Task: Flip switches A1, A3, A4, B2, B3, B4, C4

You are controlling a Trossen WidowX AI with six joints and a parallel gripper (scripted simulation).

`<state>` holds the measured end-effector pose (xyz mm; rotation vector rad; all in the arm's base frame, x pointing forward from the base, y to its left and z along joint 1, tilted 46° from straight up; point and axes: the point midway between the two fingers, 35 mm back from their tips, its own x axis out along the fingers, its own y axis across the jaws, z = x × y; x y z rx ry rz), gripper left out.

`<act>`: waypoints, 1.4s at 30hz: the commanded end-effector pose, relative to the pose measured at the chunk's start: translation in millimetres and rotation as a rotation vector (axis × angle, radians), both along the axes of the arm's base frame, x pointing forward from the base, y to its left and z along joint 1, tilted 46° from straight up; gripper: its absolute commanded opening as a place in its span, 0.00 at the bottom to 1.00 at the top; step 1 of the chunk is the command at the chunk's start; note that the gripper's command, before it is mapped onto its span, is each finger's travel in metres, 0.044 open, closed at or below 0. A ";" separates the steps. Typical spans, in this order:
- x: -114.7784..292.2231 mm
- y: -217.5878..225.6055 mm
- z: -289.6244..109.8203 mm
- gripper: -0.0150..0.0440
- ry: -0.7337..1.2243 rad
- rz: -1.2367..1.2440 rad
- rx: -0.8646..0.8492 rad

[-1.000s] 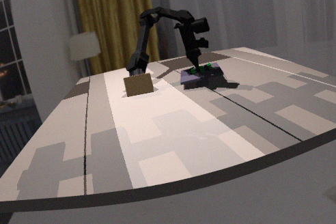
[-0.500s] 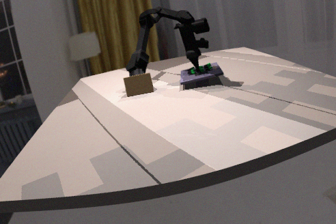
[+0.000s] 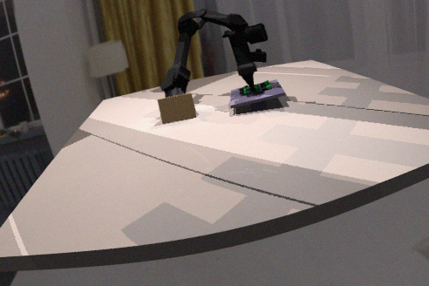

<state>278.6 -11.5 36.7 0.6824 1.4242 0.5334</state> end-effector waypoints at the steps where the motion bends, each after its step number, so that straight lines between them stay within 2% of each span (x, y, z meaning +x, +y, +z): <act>1: -0.8 2.6 -1.1 0.25 0.006 -0.002 0.007; 8: 0.4 -0.6 0.6 0.25 0.000 0.001 -0.001; 13: -2.5 -38.8 38.2 0.25 0.023 0.014 0.004; 17: -3.9 -44.4 44.6 0.25 0.026 0.016 0.006; 24: -5.8 -62.4 26.6 0.25 0.026 0.016 0.005; 29: -4.5 -38.8 3.4 0.25 0.007 -0.001 0.004; 42: -4.1 -30.1 -4.9 0.25 0.006 -0.002 0.005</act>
